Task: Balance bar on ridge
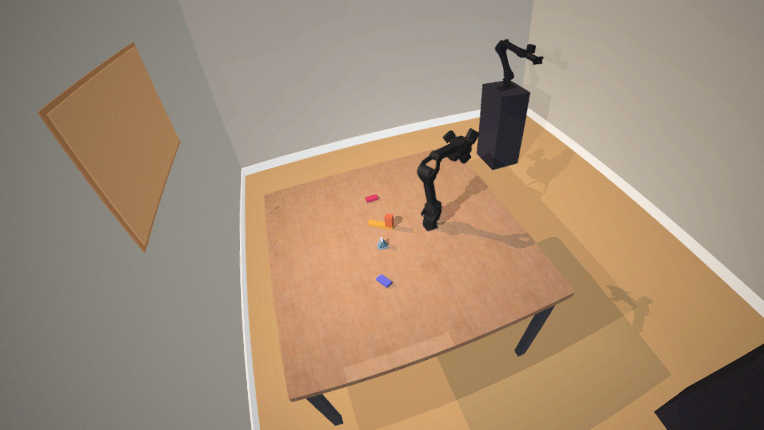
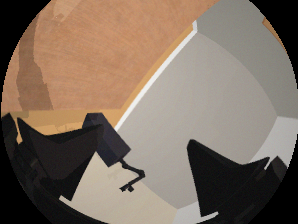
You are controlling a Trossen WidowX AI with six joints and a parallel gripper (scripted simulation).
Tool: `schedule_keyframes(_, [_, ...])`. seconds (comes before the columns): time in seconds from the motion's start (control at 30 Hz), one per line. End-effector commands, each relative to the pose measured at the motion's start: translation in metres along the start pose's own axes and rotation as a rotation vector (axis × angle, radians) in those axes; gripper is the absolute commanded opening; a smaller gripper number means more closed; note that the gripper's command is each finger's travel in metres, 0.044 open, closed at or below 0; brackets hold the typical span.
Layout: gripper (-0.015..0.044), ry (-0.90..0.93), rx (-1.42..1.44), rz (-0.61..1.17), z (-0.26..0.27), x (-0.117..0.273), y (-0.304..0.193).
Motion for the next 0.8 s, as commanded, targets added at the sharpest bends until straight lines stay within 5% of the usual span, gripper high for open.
schedule_keyframes(0.0, [0.0374, 0.000, -0.003, -0.002, 0.000, -0.001, 0.000])
schedule_keyframes(0.1, [0.0315, -0.006, -0.041, -0.030, -0.007, -0.008, 0.005])
schedule_keyframes(0.77, [0.0315, -0.016, -0.306, -0.230, -0.064, -0.053, 0.051])
Point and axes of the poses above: the point midway between the two fingers, 35 mm back from their tips, its own x axis back along the fingers, its own z axis across the jaws, y = z × x, the point moved 3 cm from there along x, back along the fingers, and after that the axes turned 12 degrees about x, right-handed, at the moved point
